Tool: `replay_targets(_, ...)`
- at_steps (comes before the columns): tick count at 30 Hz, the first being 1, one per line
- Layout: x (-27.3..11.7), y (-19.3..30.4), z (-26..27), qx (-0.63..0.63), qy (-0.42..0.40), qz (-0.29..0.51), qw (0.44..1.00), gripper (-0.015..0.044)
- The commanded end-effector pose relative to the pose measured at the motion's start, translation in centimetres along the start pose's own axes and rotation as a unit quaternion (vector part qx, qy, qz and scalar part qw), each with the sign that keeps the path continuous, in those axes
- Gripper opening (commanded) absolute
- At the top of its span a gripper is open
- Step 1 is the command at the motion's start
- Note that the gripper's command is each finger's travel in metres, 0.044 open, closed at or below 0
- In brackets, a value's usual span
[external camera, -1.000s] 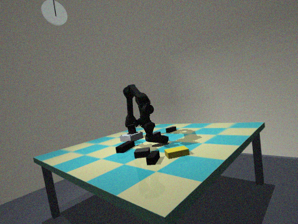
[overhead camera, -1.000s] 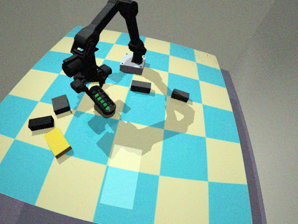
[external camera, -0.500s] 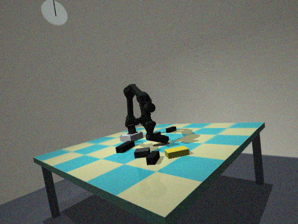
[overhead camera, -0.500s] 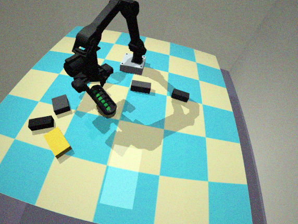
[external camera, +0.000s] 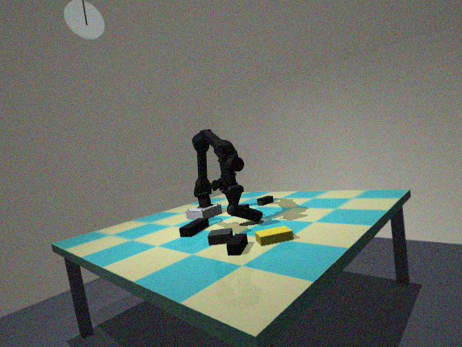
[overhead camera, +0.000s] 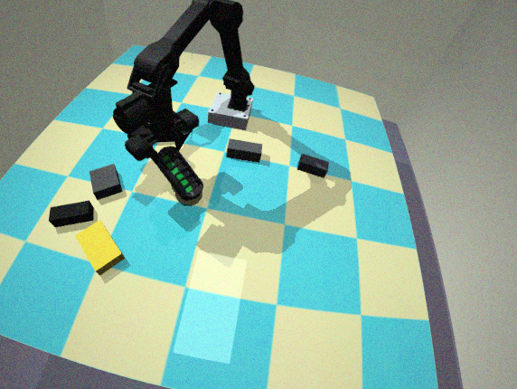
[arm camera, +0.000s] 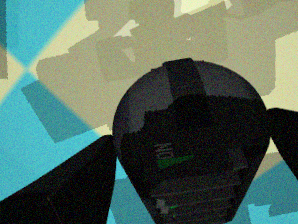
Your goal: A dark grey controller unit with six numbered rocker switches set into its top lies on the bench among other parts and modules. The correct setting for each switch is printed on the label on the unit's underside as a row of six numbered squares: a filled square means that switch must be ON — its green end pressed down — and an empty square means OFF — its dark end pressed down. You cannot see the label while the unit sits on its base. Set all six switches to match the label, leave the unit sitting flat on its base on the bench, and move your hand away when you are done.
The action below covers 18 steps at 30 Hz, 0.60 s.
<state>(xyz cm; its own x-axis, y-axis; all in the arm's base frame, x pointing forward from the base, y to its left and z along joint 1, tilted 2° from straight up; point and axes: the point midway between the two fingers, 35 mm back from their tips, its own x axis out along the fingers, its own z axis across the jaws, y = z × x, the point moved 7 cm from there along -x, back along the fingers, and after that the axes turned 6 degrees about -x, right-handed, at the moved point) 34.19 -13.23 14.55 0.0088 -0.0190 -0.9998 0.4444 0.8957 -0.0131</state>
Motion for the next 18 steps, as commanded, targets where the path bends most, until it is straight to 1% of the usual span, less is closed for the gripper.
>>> replay_targets(1,-0.6,0.6,0.2,-0.002,-0.005,0.0,1.0,0.0337)
replay_targets(18,-1.5,2.0,0.3,-0.002,-0.004,-0.019,1.0,0.0337)
